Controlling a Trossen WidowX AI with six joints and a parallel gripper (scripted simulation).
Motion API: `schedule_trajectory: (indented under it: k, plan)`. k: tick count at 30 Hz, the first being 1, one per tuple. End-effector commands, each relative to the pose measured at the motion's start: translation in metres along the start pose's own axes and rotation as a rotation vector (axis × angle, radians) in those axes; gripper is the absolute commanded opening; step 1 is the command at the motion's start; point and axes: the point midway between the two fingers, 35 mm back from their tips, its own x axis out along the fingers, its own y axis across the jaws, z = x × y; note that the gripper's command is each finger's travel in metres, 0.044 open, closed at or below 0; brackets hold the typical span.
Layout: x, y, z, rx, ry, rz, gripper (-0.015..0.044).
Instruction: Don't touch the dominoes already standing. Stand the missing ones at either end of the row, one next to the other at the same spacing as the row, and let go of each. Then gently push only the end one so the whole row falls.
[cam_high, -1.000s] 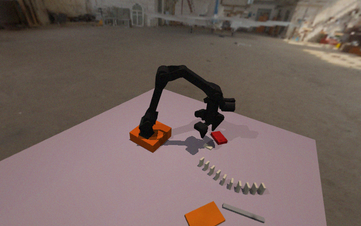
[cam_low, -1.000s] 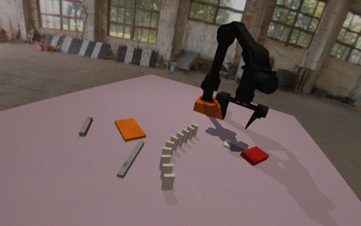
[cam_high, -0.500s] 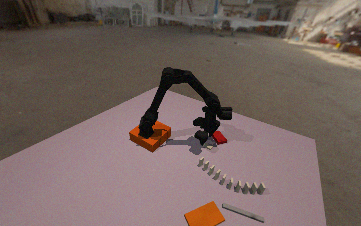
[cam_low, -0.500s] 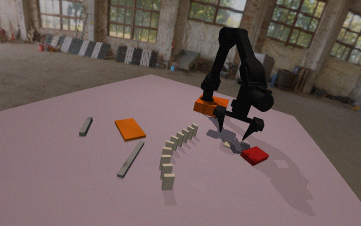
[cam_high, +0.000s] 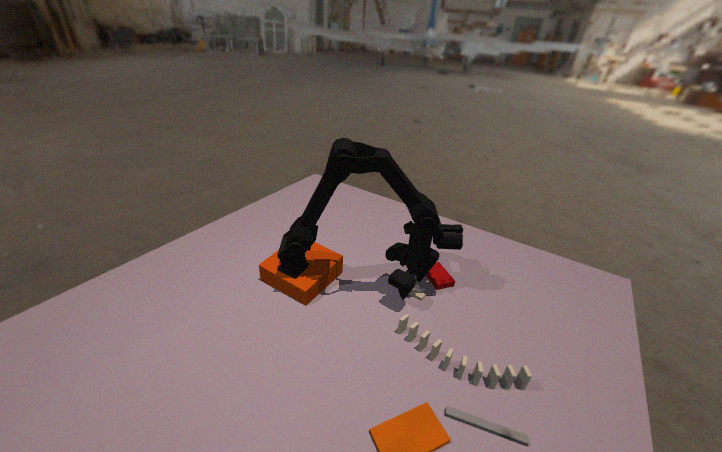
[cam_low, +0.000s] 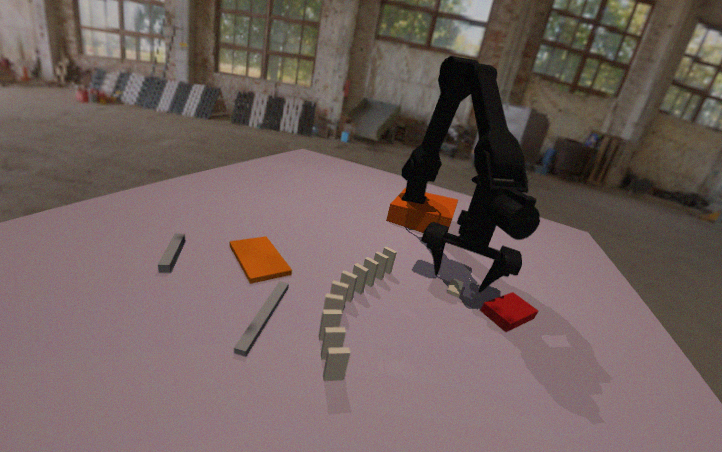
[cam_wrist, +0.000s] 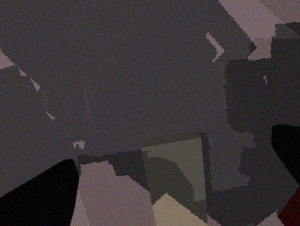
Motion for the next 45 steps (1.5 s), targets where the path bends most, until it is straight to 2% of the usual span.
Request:
schedule_trajectory:
  k: [1, 5, 18, 29, 41, 45]
  plan:
    - [0.006, 0.002, 0.001, -0.005, -0.001, 0.009, 0.044]
    - [0.006, 0.002, 0.001, -0.005, -0.001, 0.009, 0.044]
    - [0.006, 0.002, 0.001, -0.005, -0.001, 0.009, 0.0107]
    - [-0.002, 0.001, 0.001, -0.005, -0.001, 0.009, 0.0107]
    - [-0.139, -0.006, 0.0, -0.005, -0.002, 0.007, 0.0107]
    - [-0.155, -0.007, 0.0, -0.005, -0.002, 0.007, 0.0107]
